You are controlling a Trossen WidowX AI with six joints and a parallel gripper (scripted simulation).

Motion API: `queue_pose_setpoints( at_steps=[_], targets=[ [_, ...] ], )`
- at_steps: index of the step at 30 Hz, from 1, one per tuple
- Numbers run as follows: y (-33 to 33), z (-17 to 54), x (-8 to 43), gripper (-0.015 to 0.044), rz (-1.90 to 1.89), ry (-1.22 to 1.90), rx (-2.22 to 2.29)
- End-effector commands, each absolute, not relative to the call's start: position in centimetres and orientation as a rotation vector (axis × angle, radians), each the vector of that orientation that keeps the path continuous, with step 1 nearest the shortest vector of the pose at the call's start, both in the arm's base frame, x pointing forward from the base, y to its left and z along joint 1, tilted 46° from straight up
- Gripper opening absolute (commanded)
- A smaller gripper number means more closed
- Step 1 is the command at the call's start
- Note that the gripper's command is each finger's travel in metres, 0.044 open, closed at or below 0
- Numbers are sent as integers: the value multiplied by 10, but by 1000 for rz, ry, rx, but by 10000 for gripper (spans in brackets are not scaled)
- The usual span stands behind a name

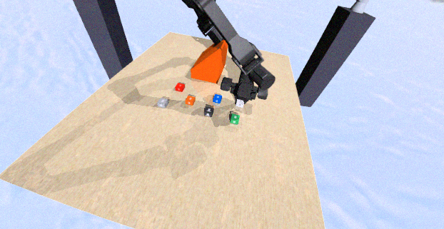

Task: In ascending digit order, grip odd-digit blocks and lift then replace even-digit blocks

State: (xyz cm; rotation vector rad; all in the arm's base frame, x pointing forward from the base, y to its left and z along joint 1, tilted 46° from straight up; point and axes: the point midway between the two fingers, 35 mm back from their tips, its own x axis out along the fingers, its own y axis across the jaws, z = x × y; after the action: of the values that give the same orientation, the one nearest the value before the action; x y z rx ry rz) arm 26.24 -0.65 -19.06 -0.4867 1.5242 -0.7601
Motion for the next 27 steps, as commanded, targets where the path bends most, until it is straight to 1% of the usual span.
queue_pose_setpoints(
  at_steps=[1,3,13,14,18,21,27],
  targets=[
    [-7,-191,262,120,-759,1524,-492],
    [-7,-191,262,120,-759,1524,-492],
    [-7,-191,262,382,-759,1524,-492],
    [-7,-191,262,400,-759,1524,-492],
    [-5,-189,263,400,-759,1524,-492],
    [17,-168,266,400,-757,1525,-490],
    [30,-163,268,400,-752,1519,-485]
  ],
)
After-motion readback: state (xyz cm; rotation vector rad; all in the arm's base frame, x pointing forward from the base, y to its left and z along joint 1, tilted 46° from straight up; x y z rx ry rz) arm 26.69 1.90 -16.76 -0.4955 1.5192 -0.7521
